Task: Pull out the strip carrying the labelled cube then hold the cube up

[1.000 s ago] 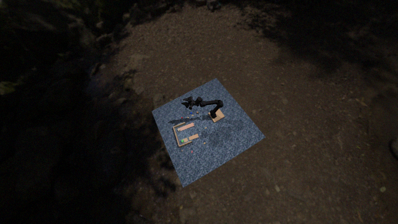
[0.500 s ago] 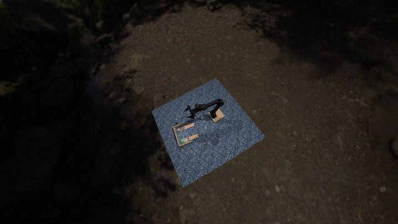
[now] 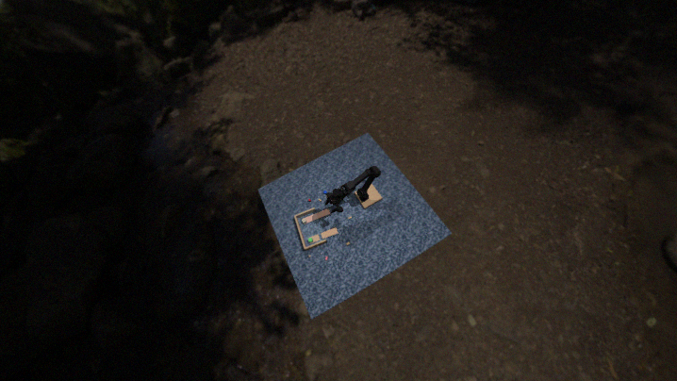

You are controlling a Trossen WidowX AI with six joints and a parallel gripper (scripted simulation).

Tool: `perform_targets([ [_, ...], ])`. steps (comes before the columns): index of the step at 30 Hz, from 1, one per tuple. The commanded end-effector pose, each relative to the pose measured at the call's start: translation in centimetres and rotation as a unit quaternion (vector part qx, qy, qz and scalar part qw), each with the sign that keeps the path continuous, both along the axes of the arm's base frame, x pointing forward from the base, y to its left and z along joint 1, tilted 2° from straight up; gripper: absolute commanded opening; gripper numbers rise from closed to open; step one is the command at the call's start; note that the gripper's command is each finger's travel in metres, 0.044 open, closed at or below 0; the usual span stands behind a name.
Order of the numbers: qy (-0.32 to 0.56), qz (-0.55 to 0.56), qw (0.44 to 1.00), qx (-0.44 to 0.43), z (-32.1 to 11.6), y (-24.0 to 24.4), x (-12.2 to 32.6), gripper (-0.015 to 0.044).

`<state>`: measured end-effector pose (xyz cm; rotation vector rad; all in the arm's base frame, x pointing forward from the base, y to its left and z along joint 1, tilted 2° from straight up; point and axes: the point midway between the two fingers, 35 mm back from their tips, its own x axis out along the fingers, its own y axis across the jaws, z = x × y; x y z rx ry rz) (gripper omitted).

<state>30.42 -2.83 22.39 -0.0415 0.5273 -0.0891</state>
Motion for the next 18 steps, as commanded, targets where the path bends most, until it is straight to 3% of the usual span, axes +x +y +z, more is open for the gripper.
perform_targets([
  [1, 0.013, -0.007, 1.000, 0.026, -0.9, 0.5, -0.4, 0.0400],
  [9, 0.013, -0.007, 1.000, 0.026, -0.9, 0.5, -0.4, 0.0400],
  [18, 0.196, -0.049, 0.978, 0.046, -4.4, -2.4, 2.2, 0.0164],
])
